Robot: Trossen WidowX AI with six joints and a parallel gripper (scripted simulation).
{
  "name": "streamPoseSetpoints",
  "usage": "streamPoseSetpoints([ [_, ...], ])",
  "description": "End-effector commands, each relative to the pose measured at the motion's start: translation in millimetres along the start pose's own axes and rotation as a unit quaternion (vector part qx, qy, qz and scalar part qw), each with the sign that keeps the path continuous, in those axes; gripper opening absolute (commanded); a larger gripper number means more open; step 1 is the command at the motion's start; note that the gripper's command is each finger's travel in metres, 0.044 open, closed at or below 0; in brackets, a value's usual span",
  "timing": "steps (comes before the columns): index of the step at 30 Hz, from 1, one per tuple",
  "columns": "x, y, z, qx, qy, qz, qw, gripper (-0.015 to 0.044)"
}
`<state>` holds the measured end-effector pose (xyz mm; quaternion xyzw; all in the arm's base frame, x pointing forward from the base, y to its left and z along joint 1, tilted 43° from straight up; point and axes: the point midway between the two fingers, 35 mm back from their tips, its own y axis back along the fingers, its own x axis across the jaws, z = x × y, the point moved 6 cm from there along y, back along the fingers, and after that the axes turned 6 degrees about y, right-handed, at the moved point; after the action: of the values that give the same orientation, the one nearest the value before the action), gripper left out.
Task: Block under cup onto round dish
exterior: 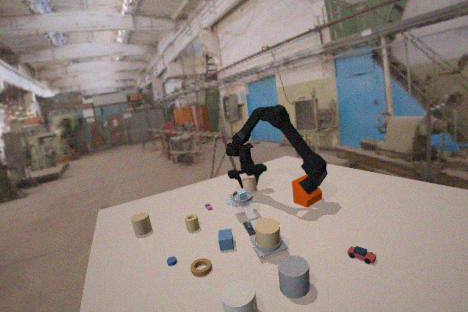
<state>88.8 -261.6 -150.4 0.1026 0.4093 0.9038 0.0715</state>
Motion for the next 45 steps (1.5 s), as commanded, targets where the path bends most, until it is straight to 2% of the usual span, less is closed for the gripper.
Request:
streamPoseSetpoints([
  [1, -0.2, 0.5, -0.1, 0.000, 0.000, 0.000, 1.000, 0.0105],
  [14, -0.4, 9.1, -0.5, 0.000, 0.000, 0.000, 1.000, 0.0440],
  [18, 0.3, 51.4, 0.2, -0.001, -0.002, -0.001, 1.000, 0.0440],
  [24, 0.4, 53.6, 0.4, -0.001, -0.003, -0.001, 1.000, 0.0440],
  [27, -13.4, 62.3, 14.0, 0.001, 0.003, -0.002, 1.000, 0.0361],
  [31, -48.5, 81.9, 56.2, 0.005, 0.018, -0.004, 1.000, 0.0260],
  [41, -110.4, 106.3, 183.0, -0.006, 0.061, -0.004, 0.998, 0.0260],
  [45, -112.9, 106.9, 192.2, -0.008, 0.064, -0.003, 0.998, 0.0260],
])
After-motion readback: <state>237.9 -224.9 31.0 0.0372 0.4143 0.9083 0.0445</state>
